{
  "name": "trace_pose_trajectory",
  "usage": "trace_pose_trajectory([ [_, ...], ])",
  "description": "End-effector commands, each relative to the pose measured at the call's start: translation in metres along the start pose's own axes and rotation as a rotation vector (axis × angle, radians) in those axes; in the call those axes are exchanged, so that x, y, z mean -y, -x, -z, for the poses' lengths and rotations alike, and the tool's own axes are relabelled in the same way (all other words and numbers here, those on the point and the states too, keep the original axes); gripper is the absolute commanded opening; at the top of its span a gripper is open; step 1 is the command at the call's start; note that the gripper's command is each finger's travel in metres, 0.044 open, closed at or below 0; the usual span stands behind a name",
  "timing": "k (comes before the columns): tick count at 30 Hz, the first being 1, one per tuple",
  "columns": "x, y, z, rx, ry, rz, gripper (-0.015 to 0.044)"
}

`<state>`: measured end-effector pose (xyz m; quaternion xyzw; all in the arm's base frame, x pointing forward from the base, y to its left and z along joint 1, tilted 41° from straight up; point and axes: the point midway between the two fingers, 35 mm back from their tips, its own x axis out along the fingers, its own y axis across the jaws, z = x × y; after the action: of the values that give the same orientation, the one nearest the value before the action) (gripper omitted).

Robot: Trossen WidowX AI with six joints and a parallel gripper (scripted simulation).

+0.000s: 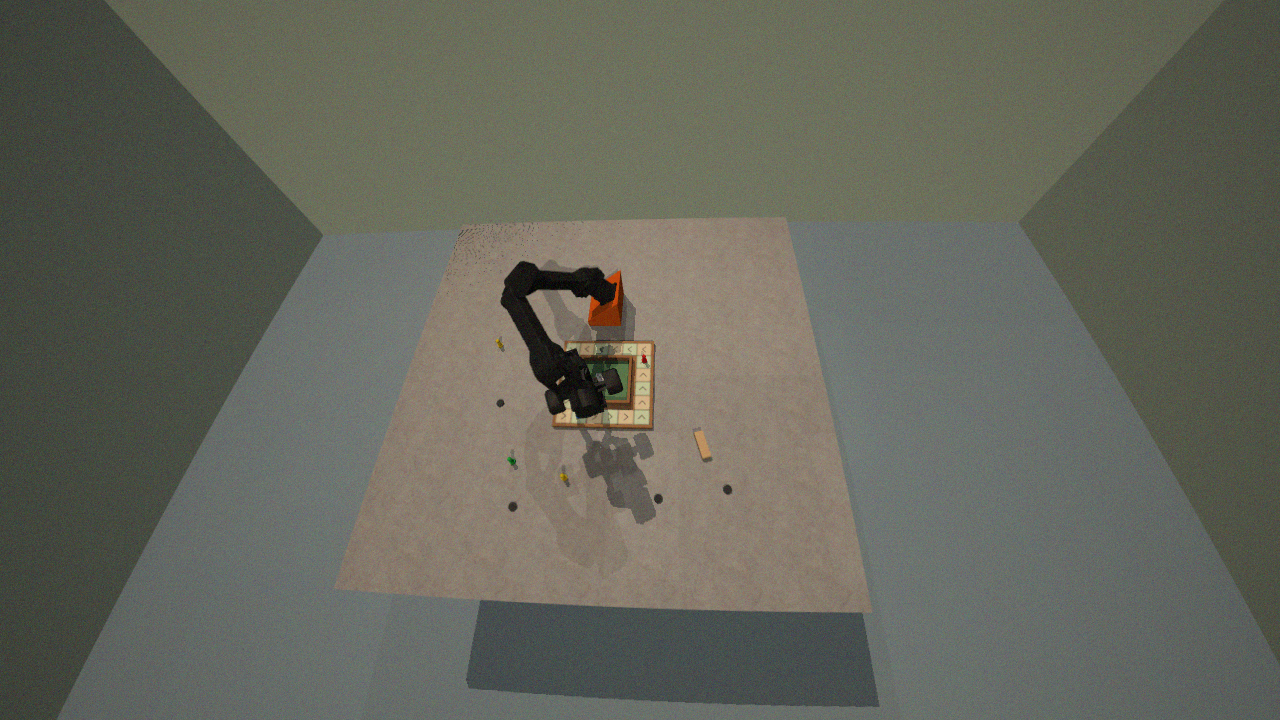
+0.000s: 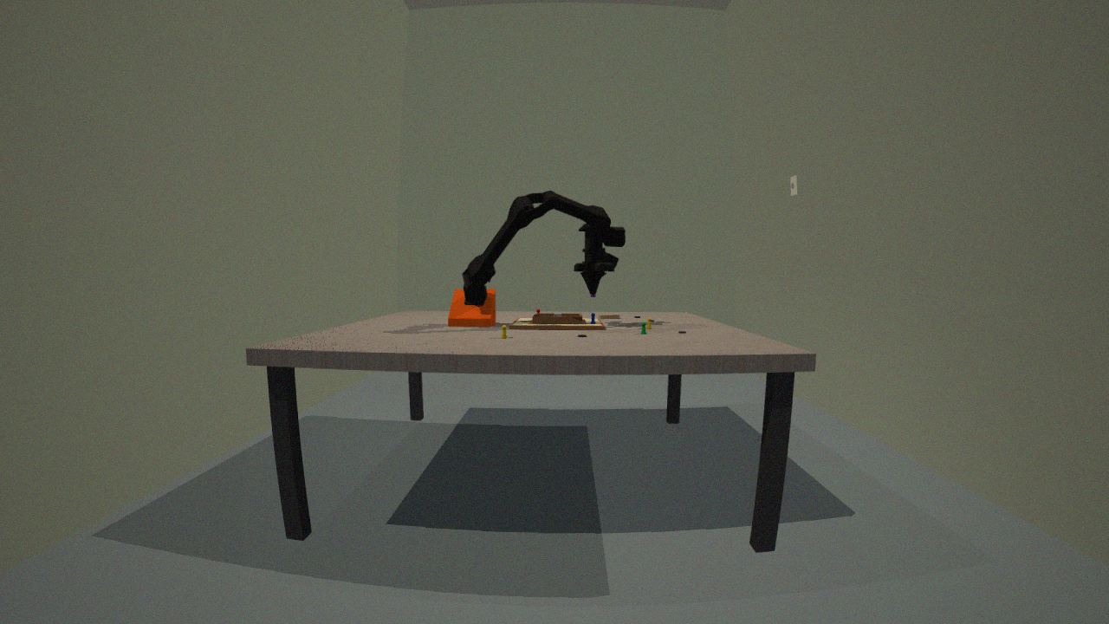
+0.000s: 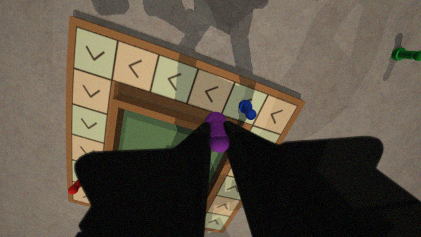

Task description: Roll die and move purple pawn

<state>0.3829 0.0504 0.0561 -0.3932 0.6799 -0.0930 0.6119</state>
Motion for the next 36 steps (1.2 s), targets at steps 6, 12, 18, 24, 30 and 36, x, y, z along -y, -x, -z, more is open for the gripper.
trace_pose_trajectory([
  [6,0.001,0.045,0.006,0.012,-0.01,-0.004,0.0],
  [12,-0.019,0.034,-0.007,0.013,-0.01,-0.005,0.0],
  [18,-0.054,0.014,-0.026,0.014,-0.011,-0.006,0.0],
  [24,-0.091,-0.008,-0.041,0.015,-0.011,-0.007,0.0],
  [30,-0.124,-0.029,-0.05,0.016,-0.012,-0.007,0.0],
  [36,-0.125,-0.035,-0.051,0.016,-0.012,-0.007,0.0],
])
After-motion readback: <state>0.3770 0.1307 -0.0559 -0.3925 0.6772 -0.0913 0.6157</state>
